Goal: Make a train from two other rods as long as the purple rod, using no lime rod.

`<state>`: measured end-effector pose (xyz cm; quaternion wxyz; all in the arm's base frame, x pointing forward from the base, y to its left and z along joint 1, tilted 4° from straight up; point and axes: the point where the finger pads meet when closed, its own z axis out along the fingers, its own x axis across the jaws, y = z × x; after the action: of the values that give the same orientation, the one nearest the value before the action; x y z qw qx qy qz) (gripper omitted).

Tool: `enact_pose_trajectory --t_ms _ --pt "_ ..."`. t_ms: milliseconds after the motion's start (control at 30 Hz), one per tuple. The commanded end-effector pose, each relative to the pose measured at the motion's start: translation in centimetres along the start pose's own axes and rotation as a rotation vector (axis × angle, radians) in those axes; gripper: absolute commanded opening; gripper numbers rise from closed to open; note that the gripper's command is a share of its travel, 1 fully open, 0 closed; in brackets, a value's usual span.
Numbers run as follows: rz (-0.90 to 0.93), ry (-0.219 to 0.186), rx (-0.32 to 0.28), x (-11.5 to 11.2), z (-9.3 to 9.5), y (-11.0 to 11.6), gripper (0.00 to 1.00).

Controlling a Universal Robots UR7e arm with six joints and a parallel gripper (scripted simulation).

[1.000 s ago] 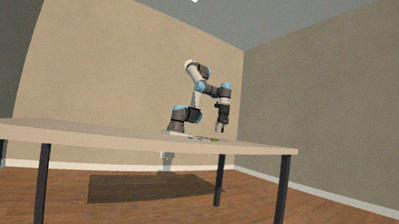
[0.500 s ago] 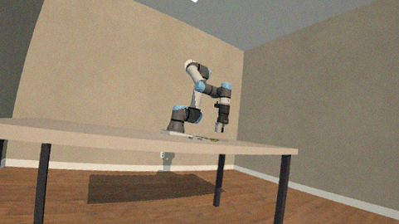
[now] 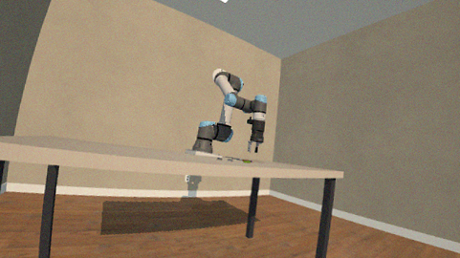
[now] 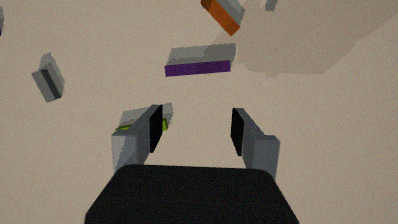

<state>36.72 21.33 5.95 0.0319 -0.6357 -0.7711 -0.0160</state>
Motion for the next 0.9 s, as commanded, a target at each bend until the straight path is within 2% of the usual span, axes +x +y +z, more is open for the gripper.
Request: enact_pose_trajectory --t_ms 0,300,367,667,867 --pt "-0.024 0.0 -0.001 0.0 0.0 -0.1 1.0" --pt "-0.314 0.0 -0.001 0.0 -0.1 -1.7 1.0" --pt "-0.314 0.0 -0.001 0.0 -0.1 -1.7 1.0" --pt "-0.676 -0.001 -0.001 0.1 0.0 -3.4 1.0" --pt "-0.779 -0.001 -0.001 0.1 0.0 -3.9 1.0"
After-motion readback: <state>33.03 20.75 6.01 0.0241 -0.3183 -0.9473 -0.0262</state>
